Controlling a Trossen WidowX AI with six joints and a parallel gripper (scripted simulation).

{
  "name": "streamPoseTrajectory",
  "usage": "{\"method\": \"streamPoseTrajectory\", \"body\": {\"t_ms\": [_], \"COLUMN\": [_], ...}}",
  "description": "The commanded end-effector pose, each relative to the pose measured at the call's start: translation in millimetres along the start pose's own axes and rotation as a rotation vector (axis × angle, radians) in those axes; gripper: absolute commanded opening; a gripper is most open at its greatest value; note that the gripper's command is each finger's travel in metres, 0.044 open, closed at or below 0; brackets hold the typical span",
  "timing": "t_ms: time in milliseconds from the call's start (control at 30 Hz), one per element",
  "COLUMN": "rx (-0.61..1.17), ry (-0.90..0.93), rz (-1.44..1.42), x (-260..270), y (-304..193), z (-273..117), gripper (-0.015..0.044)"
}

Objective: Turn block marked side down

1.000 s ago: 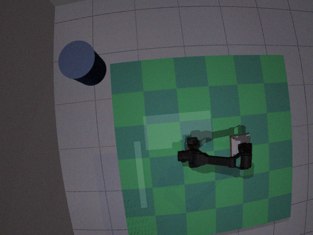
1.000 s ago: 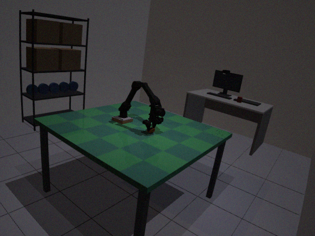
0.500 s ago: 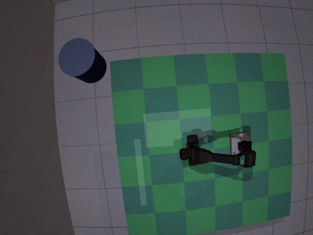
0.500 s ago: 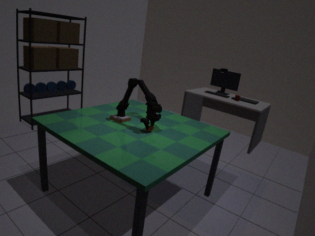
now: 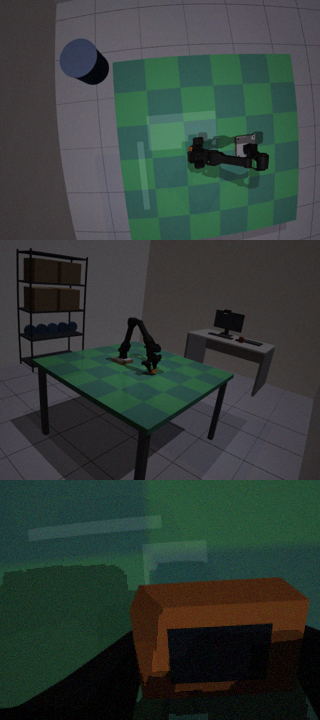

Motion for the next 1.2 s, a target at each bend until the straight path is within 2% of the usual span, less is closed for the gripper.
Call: {"method": "streamPoseTrajectory", "body": {"t_ms": [0,400,633,1167], "rx": [-0.071,-0.243,-0.255,-0.469], "ry": [0.022,0.064,0.067,0.119], "rz": [0.002,-0.001,-0.001,0.004], "x": [-1.3,-6.4,-6.8,-12.2], "y": [-6.3,-29.5,-30.9,-44.0], "z": [-3.2,-5.1,-4.7,37.0], "gripper": [0.0000,0.0000,0.0000,0.0000]}}
Point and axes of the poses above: the point midway between the two fingers, 35 mm back from their tips, its own z axis out along the fingers, its own x axis across the jaws, y = z × x, the point moved 10 cm from there along -z, back along the fingers, and after that the axes turned 14 degrees about z, right-handed, at the moved point
